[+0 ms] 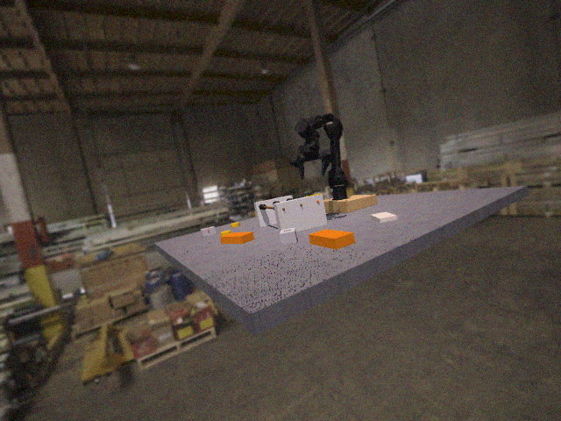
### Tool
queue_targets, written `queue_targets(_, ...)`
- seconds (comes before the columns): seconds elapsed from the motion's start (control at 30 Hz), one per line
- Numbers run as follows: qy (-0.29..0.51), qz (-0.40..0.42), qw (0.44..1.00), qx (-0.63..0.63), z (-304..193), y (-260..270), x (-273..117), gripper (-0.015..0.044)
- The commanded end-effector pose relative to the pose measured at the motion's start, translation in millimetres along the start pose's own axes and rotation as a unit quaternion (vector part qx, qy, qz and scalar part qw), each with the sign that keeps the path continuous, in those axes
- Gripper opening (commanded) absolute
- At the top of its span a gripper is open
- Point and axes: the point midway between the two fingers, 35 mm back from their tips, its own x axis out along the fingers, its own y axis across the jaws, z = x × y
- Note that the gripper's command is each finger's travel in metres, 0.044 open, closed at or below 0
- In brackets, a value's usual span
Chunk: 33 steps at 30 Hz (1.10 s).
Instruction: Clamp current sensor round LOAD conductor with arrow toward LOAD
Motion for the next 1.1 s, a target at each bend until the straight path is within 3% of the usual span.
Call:
queue_targets(0.0, 0.006, 0.006, 1.0, -0.007, 1.3, 4.6, -2.3, 0.044)
queue_targets(0.47, 0.006, 0.006, 1.0, -0.007, 1.3, 4.6, -2.3, 0.044)
queue_targets(0.5, 0.007, 0.004, 1.0, -0.002, -0.5, 2.2, -1.6, 0.0414)
queue_targets(0.67, 0.038, -0.046, 0.99, 0.125, -55.1, -53.6, 13.8, 0.0285)
queue_targets(0.87, 0.074, -0.1, 0.952, 0.28, -135.9, -98.1, 28.6, 0.0285)
queue_targets(1.07, 0.075, -0.102, 0.95, 0.285, -138.6, -99.0, 29.1, 0.0285)
